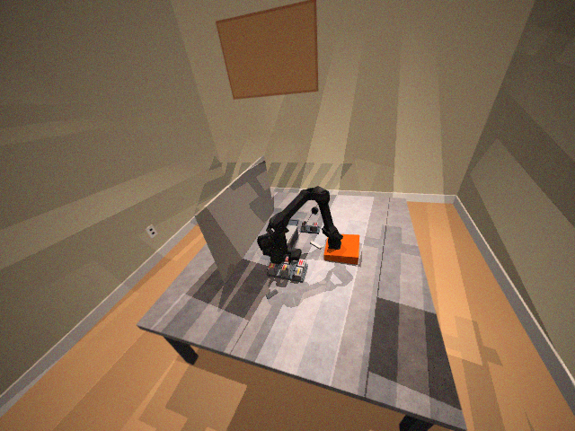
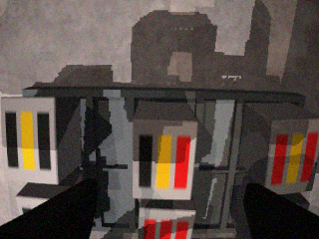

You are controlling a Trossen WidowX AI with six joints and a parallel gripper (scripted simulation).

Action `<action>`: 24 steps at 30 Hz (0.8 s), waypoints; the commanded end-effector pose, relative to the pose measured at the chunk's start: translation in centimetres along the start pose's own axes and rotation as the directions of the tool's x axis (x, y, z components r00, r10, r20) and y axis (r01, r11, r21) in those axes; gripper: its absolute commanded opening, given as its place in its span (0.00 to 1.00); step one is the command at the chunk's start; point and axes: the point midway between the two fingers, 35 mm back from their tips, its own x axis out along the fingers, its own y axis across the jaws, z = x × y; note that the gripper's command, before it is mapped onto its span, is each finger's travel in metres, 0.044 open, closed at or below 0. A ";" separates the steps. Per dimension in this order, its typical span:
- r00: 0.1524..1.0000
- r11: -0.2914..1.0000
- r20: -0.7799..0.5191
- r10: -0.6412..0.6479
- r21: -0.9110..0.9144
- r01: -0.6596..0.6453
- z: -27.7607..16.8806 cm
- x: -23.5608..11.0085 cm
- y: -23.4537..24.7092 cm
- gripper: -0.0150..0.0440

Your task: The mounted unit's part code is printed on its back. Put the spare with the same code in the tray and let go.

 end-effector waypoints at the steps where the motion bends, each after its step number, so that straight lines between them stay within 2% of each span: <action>1: 1.000 1.000 -0.012 0.007 0.002 -0.007 -0.2 1.0 0.1 0.76; 24: 1.000 1.000 -0.013 0.007 0.002 -0.007 -0.2 4.8 0.1 0.76</action>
